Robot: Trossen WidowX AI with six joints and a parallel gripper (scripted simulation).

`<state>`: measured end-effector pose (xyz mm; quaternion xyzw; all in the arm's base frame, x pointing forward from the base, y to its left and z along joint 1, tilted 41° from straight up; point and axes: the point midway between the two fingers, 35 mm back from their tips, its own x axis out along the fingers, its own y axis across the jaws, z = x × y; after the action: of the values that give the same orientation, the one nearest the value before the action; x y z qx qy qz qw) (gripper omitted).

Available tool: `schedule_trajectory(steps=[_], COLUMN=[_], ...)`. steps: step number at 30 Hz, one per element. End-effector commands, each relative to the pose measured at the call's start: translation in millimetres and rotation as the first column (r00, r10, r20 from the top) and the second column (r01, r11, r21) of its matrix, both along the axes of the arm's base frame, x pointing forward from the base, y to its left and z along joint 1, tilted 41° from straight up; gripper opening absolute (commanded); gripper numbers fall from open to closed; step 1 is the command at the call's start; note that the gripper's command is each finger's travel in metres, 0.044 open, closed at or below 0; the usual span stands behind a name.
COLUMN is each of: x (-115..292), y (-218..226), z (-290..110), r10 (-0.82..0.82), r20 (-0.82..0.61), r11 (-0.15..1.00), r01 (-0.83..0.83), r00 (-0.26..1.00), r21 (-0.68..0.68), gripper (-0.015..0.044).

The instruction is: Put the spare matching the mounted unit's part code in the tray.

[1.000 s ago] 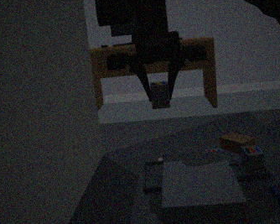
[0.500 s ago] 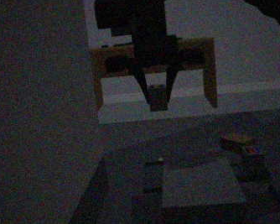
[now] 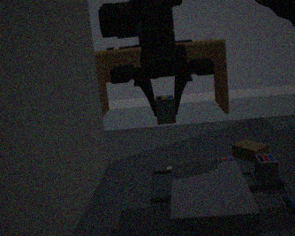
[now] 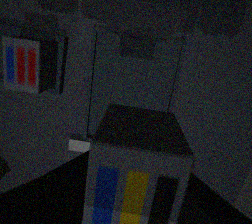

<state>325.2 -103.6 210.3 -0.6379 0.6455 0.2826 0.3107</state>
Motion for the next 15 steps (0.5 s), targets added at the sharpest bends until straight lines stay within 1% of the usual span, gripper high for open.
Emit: schedule_trajectory(steps=[1, 15], x=[-0.7, 1.1], y=[-1.8, -9.2], z=[-3.7, -12.5], r10=[0.003, 0.003], r20=[-0.007, -0.007], r11=[1.0, 1.0], r01=[-0.003, -0.003], r00=[1.0, 1.0], r21=[0.0, 0.001], gripper=[0.0, 0.0])
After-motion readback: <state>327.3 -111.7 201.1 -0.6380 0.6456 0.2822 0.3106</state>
